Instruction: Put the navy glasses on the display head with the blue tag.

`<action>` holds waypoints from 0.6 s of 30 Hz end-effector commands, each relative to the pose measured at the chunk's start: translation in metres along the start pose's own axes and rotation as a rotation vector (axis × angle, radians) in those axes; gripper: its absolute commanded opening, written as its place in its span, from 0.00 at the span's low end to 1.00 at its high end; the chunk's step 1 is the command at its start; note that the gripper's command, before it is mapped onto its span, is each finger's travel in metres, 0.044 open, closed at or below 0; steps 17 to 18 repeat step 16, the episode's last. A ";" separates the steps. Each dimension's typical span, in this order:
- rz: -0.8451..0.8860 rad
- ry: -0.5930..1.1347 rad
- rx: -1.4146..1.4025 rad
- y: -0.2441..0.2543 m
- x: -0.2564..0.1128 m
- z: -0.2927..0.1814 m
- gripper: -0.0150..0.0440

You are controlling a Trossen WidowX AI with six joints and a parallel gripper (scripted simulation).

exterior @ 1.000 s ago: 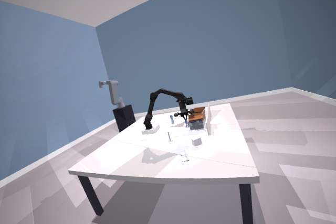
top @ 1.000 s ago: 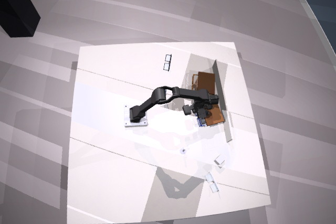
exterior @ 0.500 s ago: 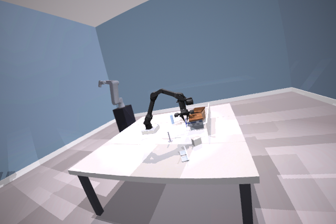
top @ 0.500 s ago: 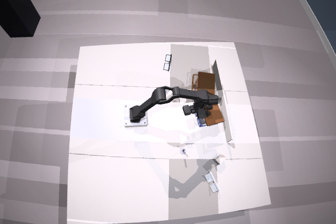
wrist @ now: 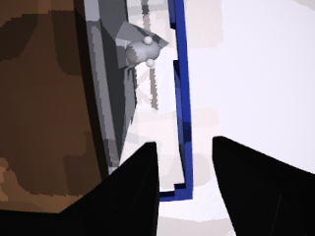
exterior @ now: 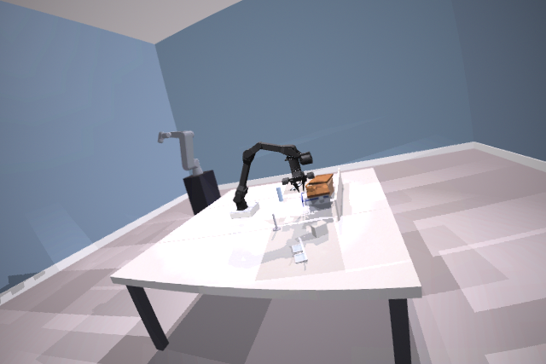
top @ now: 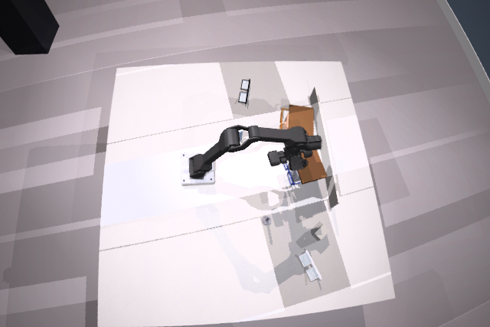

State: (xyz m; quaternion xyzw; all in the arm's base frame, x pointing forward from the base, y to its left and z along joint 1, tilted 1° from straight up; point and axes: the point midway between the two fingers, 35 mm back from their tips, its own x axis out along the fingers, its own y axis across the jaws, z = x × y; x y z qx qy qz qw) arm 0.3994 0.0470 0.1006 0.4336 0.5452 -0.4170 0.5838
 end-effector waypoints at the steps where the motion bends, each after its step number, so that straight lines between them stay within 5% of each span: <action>1: -0.013 0.007 -0.003 -0.006 0.000 -0.001 0.44; 18: -0.017 0.006 -0.003 -0.058 -0.017 0.000 0.44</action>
